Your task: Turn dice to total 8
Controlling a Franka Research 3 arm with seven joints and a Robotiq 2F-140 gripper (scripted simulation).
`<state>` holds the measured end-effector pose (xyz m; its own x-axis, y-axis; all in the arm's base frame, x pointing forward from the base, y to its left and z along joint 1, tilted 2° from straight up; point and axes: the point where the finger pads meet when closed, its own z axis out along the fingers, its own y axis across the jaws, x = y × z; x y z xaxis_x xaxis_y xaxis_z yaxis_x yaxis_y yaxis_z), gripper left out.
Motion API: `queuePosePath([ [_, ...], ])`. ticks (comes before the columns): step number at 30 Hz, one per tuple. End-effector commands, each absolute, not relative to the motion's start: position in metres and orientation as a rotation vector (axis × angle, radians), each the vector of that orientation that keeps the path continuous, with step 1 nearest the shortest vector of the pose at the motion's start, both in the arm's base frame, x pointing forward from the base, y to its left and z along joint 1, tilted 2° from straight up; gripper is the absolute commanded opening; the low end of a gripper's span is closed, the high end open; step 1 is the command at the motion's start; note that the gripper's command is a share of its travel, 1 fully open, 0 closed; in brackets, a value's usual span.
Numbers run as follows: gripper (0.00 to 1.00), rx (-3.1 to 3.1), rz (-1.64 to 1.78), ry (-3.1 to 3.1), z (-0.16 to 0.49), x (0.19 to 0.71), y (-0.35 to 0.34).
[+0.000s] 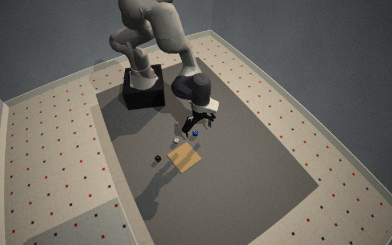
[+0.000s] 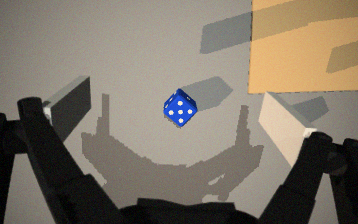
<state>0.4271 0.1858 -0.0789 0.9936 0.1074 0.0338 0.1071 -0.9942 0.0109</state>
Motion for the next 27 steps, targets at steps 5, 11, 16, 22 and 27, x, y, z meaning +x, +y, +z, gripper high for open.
queuePosePath([
  [5, 1.0, 3.127, 0.051, 0.154, -0.079, 0.427, 0.185],
  [11, 1.0, 3.127, 0.051, 0.154, -0.079, 0.427, 0.185],
  [16, 1.0, 3.127, 0.051, 0.154, -0.065, 0.427, 0.185],
  [22, 1.0, 3.127, 0.051, 0.154, -0.027, 0.426, 0.185],
  [27, 1.0, 3.127, 0.051, 0.154, -0.008, 0.425, 0.186],
])
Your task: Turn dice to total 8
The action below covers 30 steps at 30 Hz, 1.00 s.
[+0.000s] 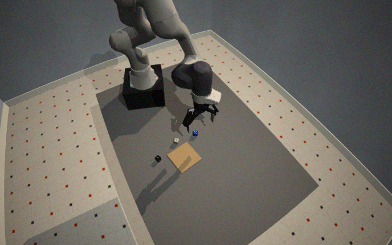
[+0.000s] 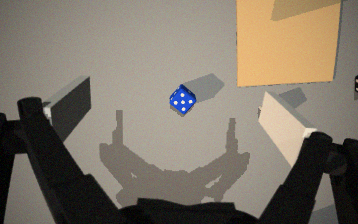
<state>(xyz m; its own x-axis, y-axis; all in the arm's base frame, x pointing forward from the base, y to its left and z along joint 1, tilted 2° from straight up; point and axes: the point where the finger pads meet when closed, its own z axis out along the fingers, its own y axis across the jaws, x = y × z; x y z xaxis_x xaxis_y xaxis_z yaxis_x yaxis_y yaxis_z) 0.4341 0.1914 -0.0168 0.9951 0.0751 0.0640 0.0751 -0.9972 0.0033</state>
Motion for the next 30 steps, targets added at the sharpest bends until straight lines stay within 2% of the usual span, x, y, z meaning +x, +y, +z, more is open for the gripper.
queuePosePath([
  [1, 1.0, 3.127, 0.051, 0.154, -0.002, 0.425, 0.186],
  [18, 1.0, 3.127, 0.051, 0.139, 0.011, 0.424, 0.184],
  [21, 1.0, 3.127, 0.05, -0.176, 0.009, 0.422, 0.15],
  [30, 1.0, 3.086, 0.05, -0.557, 0.007, 0.417, 0.111],
])
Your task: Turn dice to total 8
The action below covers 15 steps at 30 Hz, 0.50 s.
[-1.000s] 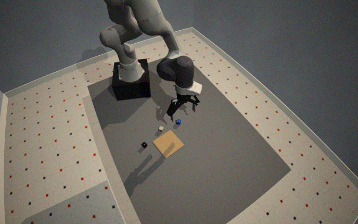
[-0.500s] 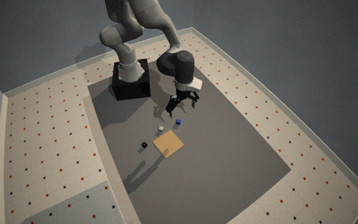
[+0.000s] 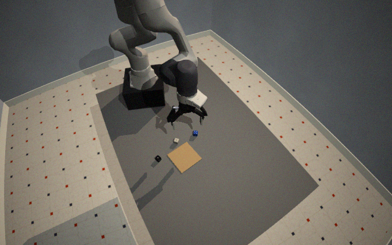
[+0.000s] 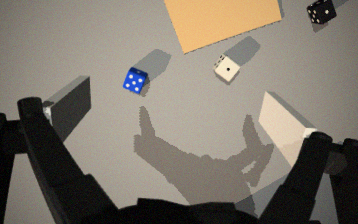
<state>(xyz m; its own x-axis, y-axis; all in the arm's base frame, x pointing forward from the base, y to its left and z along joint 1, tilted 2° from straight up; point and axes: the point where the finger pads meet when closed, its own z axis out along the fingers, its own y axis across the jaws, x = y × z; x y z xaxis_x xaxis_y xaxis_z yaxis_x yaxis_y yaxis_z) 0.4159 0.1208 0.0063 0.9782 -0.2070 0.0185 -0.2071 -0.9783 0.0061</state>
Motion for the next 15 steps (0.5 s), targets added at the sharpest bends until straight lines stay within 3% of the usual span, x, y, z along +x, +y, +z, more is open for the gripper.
queuePosePath([
  [1, 1.0, 3.086, 0.05, -0.557, 0.007, 0.417, 0.111],
  [15, 1.0, 2.969, 0.053, -1.03, 0.005, 0.405, 0.063],
])
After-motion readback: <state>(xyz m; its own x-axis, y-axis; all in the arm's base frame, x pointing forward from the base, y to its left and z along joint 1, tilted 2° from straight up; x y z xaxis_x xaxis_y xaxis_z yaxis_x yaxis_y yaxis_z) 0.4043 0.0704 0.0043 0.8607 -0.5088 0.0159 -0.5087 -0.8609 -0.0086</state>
